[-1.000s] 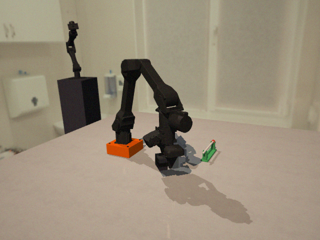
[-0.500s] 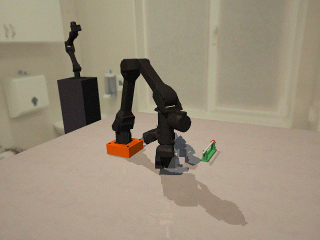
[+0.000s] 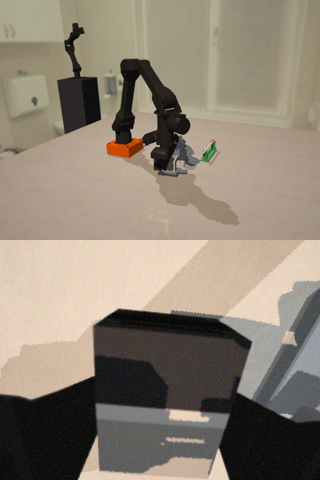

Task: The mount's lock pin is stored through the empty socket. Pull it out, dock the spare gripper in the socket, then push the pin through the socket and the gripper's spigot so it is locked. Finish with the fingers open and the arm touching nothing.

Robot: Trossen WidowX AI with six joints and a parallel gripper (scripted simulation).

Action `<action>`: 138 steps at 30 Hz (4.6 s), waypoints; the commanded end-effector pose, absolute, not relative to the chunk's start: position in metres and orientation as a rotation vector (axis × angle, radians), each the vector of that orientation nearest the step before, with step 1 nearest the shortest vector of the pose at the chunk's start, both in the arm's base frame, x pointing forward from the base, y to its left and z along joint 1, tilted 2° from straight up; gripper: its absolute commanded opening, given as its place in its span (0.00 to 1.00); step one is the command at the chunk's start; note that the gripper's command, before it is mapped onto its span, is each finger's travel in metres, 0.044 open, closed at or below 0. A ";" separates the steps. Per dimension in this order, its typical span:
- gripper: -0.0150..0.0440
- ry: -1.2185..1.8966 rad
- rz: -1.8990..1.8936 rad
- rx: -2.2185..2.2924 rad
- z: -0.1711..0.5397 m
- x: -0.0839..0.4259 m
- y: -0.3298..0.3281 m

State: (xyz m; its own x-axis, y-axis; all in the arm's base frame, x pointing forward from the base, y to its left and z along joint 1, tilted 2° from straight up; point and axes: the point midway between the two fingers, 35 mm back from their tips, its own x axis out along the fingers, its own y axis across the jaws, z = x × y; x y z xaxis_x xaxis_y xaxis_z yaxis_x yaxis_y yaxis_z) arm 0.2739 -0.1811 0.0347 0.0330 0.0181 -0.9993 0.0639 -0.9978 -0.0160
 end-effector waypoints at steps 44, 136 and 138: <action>1.00 0.015 -2.215 2.265 0.022 0.271 -0.179; 1.00 1.021 0.007 0.019 0.122 0.266 -0.181; 1.00 1.021 0.007 0.019 0.122 0.266 -0.181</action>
